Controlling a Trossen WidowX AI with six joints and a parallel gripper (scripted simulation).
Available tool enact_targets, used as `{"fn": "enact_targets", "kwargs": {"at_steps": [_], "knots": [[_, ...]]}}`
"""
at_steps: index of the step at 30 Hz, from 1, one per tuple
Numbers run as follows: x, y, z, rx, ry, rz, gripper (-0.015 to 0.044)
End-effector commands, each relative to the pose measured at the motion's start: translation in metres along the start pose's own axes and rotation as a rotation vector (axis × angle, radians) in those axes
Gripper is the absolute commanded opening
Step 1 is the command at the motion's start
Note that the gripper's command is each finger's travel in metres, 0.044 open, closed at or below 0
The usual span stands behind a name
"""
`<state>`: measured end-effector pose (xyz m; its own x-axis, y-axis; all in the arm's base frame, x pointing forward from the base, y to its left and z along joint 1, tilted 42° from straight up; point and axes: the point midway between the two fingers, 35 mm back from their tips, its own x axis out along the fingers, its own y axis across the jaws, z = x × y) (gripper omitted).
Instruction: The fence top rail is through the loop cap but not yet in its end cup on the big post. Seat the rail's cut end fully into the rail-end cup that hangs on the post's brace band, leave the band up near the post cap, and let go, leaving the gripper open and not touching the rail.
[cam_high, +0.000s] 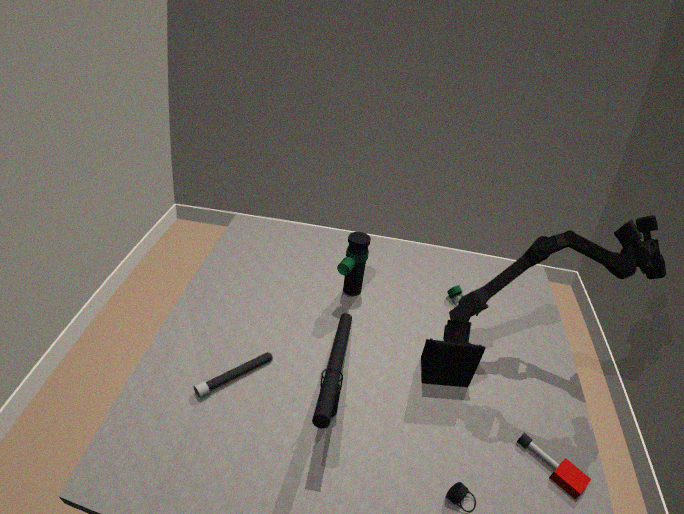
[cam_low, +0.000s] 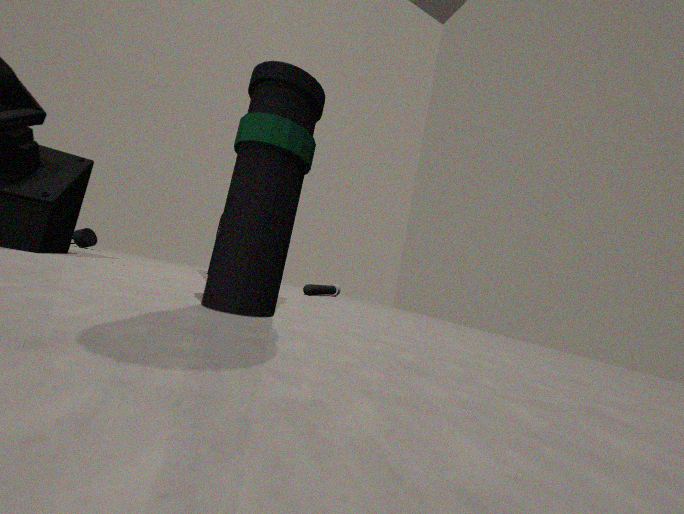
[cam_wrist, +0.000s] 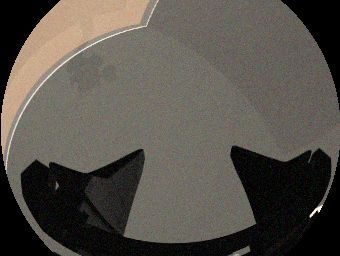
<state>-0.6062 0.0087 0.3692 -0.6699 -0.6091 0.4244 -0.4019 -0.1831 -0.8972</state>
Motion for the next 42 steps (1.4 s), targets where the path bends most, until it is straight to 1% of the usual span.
{"fn": "enact_targets", "kwargs": {"at_steps": [1,2,5,8,11,13,21,28,35,42], "knots": [[-0.001,0.000,-0.001,0.003,0.003,0.001,0.0426],[-0.003,0.000,-0.004,0.011,0.014,0.003,0.0440],[-0.019,-0.002,-0.025,0.070,0.086,0.018,0.0440],[-0.046,-0.006,-0.058,0.161,0.203,0.034,0.0440],[-0.068,-0.009,-0.079,0.217,0.288,0.039,0.0440],[-0.092,-0.014,-0.102,0.265,0.382,0.041,0.0440],[-0.203,-0.035,-0.176,0.437,0.757,0.007,0.0440],[-0.313,-0.058,-0.213,0.564,1.083,-0.079,0.0440],[-0.427,-0.081,-0.221,0.665,1.405,-0.215,0.0440],[-0.541,-0.107,-0.200,0.730,1.723,-0.399,0.0440]]}}
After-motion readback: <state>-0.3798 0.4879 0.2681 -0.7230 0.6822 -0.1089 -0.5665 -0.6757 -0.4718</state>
